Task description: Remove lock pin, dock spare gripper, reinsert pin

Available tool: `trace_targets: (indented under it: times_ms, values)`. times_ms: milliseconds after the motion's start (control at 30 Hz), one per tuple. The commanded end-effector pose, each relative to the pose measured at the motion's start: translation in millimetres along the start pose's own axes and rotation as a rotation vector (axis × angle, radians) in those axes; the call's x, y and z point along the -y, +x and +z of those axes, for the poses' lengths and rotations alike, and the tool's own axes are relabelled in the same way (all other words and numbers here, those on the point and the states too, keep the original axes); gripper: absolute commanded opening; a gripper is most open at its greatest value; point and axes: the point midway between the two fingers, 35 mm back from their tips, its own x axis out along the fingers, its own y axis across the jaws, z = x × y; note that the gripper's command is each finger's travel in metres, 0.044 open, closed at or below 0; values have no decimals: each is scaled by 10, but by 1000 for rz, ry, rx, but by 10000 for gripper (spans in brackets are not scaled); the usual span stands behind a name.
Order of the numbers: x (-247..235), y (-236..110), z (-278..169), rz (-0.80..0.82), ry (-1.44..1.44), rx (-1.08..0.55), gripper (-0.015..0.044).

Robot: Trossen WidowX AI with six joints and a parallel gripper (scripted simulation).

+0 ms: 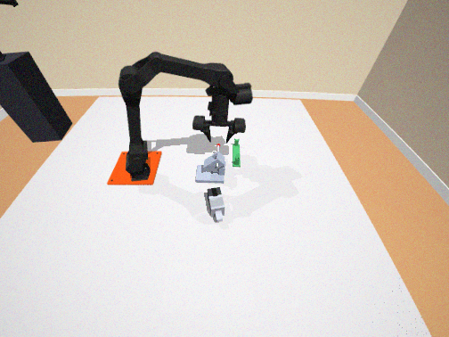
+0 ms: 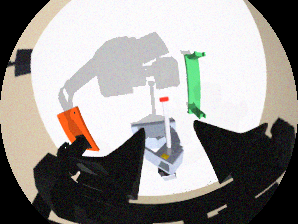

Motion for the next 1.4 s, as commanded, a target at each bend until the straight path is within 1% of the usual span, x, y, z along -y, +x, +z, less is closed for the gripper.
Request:
trace_targets:
  times_ms: [0,1133,1300,1367]
  values:
    - [11,40,17,-16,-3,11,300]
    - [0,592,41,-16,-3,11,300]
    - [-4,616,42,-16,-3,11,300]
    - [-4,616,42,-16,-3,11,247]
